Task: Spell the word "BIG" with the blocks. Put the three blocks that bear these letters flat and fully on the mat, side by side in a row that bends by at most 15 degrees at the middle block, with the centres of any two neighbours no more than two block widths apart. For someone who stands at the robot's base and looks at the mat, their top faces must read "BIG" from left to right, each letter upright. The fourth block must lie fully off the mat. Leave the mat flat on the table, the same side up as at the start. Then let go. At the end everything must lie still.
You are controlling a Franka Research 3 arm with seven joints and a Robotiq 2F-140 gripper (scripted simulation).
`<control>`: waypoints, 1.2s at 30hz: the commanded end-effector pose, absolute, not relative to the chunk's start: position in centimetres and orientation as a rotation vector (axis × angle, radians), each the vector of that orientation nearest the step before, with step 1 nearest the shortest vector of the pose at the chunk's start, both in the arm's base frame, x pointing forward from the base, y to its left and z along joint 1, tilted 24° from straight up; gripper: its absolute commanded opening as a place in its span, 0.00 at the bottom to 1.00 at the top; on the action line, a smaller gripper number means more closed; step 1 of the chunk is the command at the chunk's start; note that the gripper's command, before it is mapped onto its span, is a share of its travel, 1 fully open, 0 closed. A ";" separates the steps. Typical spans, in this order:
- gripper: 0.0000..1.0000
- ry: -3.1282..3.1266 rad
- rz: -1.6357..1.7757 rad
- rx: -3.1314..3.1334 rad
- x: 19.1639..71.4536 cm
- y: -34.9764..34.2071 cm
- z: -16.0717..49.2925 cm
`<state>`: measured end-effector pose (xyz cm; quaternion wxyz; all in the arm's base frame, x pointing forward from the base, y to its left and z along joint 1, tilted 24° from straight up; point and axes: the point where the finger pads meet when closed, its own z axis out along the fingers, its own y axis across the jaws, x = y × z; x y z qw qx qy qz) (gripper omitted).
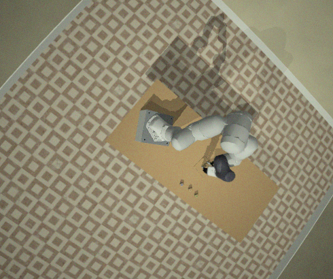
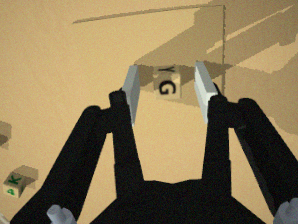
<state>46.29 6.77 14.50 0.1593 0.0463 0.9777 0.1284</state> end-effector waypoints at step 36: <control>0.25 2.788 0.364 0.119 46.5 6.8 14.6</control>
